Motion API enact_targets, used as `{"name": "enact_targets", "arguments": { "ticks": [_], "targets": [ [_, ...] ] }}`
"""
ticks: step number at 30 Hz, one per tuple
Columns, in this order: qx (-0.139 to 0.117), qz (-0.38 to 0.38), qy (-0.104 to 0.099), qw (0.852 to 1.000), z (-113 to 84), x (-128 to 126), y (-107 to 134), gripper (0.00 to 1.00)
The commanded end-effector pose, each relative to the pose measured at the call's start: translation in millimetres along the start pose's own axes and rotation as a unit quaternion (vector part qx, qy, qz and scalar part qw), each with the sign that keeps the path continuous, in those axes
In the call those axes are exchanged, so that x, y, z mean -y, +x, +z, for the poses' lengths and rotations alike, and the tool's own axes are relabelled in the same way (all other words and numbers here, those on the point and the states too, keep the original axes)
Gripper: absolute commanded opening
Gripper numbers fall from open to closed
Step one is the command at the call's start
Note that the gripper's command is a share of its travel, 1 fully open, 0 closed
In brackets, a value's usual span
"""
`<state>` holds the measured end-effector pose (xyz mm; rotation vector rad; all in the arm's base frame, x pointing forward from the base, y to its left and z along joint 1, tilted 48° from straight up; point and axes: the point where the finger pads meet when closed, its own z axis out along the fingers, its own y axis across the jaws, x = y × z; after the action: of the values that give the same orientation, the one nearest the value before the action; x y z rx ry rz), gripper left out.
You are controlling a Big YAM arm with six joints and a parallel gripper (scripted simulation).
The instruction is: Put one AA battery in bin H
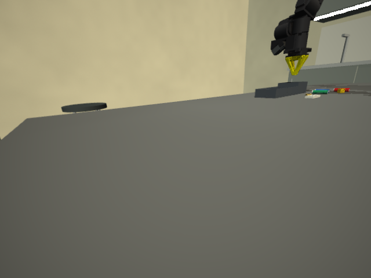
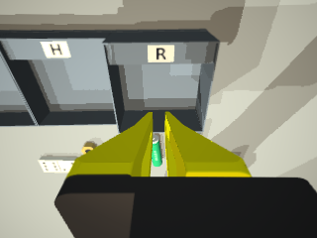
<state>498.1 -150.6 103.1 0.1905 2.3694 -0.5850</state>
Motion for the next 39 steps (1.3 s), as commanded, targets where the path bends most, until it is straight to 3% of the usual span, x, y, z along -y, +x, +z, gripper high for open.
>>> {"name": "enact_targets", "arguments": {
  "ticks": [1,3,15,20,21,39],
  "targets": [
    [0.016,0.000,-0.014,1.000,-3.1,-32.5,-14.9,0.09],
    [0.016,0.000,-0.014,1.000,-3.1,-32.5,-14.9,0.09],
    [0.006,-0.006,-0.015,1.000,-5.5,-94.6,-13.4,0.09],
    [0.016,0.000,-0.016,1.000,-12.7,-91.5,-22.2,0.09],
    [0.021,0.015,-0.005,1.000,-11.3,-73.3,-27.9,0.09],
    [0.019,0.005,-0.007,1.000,-8.8,-71.9,-26.5,0.09]
  ]
}}
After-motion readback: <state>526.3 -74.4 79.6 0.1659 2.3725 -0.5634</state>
